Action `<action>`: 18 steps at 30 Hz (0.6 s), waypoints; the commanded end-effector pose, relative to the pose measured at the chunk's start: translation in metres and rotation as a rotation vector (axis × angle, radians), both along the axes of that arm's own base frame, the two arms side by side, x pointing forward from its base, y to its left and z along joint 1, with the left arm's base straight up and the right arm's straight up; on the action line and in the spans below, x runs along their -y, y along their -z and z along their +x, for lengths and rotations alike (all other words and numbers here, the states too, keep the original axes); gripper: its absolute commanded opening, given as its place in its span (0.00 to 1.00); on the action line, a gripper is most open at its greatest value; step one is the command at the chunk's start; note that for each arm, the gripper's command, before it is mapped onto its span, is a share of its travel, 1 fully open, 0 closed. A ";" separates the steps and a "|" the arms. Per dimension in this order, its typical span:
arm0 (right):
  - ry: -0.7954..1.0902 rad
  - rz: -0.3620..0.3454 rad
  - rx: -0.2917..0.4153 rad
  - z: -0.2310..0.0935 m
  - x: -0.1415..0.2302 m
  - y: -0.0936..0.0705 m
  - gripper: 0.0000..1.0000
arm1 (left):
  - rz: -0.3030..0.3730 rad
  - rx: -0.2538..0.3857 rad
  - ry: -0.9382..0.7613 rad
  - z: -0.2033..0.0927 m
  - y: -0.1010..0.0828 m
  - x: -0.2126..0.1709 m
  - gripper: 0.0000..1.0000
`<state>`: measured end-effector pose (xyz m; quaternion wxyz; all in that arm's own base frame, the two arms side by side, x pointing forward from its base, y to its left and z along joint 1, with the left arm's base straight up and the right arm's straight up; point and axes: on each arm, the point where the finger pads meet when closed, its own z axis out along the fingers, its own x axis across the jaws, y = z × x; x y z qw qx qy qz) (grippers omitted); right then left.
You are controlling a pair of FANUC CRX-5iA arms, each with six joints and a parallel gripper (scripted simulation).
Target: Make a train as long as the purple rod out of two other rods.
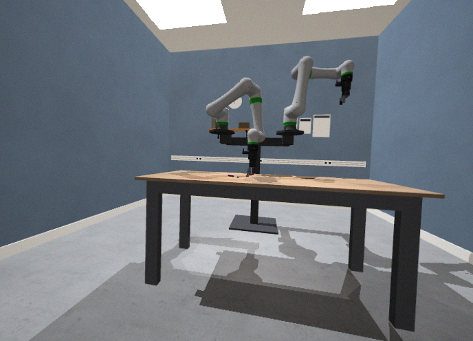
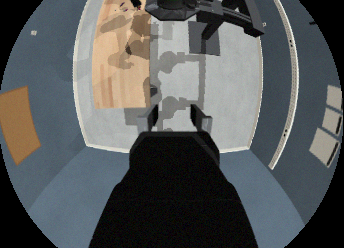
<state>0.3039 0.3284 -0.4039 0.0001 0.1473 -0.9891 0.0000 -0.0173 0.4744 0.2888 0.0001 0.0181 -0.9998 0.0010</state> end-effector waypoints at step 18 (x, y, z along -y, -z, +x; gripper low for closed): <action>0.000 0.001 0.001 0.000 -0.001 -0.006 0.54 | 0.002 0.000 0.000 0.000 -0.001 0.000 1.00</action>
